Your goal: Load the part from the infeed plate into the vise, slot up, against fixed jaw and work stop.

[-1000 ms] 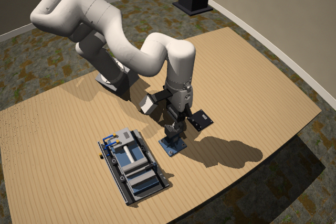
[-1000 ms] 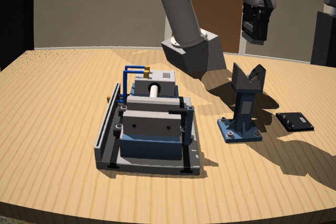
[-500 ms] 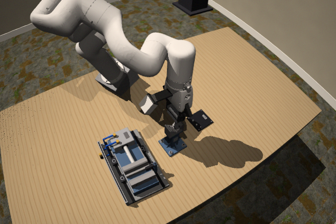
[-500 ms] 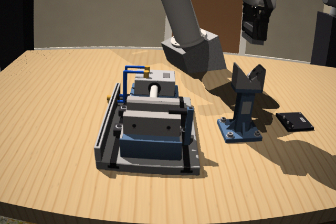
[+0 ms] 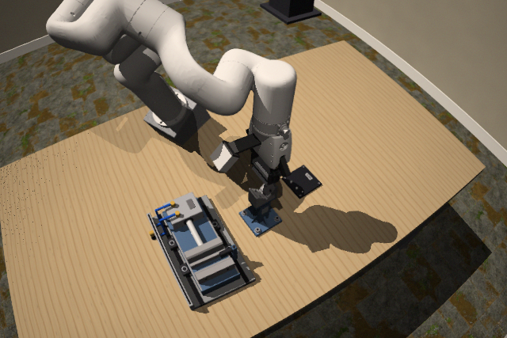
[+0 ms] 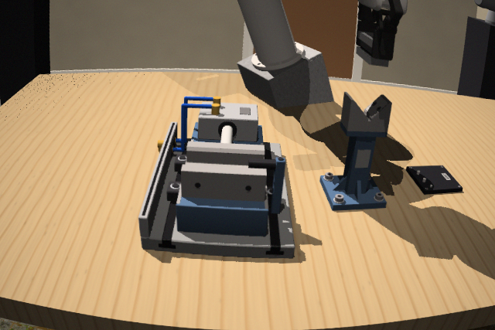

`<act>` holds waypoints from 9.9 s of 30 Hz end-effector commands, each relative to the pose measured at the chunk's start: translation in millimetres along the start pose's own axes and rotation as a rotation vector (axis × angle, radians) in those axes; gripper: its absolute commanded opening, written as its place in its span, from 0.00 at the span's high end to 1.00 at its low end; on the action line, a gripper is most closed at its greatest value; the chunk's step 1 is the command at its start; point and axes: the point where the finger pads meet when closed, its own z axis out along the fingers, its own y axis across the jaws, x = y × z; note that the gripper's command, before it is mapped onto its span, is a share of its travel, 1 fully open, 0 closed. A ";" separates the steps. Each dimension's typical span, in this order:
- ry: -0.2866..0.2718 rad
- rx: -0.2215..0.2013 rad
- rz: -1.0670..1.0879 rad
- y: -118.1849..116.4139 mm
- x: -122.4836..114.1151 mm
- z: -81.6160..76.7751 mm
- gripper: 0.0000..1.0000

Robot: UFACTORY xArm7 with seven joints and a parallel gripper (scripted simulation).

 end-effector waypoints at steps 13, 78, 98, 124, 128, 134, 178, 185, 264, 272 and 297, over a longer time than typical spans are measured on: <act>0.058 0.005 -0.001 -1.6 -1.8 -1.3 1.00; 0.647 0.006 0.001 -1.8 -8.0 1.0 1.00; 0.755 0.006 0.002 -1.8 -8.9 1.8 1.00; 0.772 0.006 0.002 -1.8 -9.1 1.9 1.00; 0.772 0.006 0.002 -1.8 -9.1 1.9 1.00; 0.772 0.006 0.002 -1.8 -9.1 2.0 1.00; 0.772 0.006 0.002 -1.9 -9.4 24.5 1.00; 0.772 0.006 0.002 -2.0 -9.5 30.2 1.00; 0.772 0.006 0.002 -2.2 -10.1 77.9 1.00; 0.772 0.006 0.002 -2.2 -10.1 77.9 1.00; 0.772 0.006 0.002 -2.2 -10.1 77.9 0.11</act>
